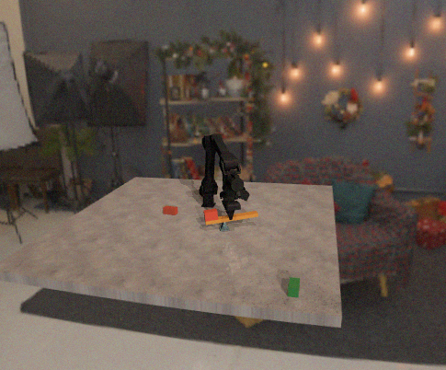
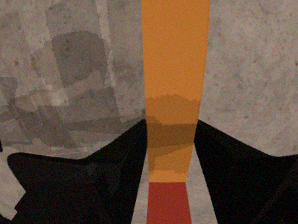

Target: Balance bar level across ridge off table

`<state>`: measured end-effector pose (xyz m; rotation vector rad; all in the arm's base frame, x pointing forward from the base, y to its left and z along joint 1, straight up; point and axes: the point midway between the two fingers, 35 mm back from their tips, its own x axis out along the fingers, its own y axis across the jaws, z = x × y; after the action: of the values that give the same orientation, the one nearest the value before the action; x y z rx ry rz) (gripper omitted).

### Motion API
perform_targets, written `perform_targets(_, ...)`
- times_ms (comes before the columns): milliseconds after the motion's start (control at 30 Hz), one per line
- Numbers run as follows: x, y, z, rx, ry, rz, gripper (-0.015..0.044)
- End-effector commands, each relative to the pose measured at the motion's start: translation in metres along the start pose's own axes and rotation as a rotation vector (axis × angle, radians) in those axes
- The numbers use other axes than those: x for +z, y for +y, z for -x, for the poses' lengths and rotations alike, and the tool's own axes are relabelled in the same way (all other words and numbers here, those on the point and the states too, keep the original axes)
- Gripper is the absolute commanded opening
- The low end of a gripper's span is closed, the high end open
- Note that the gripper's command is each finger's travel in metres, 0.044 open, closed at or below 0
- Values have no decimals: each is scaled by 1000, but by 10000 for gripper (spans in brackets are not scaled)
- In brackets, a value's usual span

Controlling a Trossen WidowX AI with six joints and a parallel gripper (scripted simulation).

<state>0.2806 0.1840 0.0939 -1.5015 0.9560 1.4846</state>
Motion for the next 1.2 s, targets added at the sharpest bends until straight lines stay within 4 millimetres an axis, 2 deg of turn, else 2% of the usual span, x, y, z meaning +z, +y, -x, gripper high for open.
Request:
perform_targets(0, -1, 0, -1, -2, 4, 4, 0)
perform_targets(1167, 0, 0, -4, -2, 4, 4, 0)
